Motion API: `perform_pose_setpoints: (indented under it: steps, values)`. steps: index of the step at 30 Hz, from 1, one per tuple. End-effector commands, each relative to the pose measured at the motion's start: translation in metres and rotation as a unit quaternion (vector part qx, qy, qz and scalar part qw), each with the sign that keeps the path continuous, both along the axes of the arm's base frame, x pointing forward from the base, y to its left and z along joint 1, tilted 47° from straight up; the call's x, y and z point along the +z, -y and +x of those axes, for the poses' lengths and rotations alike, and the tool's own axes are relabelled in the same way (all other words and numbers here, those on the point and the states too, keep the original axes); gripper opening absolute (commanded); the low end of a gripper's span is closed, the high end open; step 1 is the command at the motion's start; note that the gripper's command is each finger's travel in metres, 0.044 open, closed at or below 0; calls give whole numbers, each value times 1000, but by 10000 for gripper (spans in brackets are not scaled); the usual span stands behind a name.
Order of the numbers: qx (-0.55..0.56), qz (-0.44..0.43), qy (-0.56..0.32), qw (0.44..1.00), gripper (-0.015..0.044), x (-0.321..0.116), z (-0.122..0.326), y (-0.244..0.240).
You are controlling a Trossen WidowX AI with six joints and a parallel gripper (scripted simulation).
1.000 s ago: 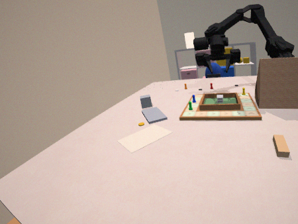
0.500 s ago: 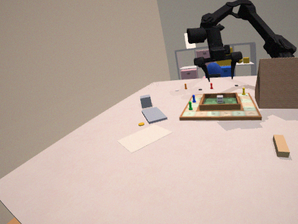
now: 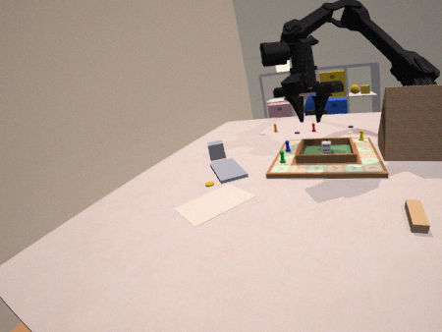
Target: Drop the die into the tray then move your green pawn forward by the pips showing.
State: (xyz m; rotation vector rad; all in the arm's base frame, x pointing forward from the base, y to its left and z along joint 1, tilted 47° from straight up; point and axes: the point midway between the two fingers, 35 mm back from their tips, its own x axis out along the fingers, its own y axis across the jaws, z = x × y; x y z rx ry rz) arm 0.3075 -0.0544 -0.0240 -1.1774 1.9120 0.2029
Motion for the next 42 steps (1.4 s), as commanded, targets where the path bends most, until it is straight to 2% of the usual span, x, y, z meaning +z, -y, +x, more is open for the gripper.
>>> perform_pose_setpoints:
  steps: [1,6,8,24,42]
  values:
    - [-182,-66,170,966,200,-25,41,3]
    - [-331,-115,322,880,200,-50,73,6]
    - [-349,-121,341,864,200,-54,77,7]
    - [-349,-120,341,864,200,-56,74,4]
    - [-349,-121,341,864,200,-77,70,26]
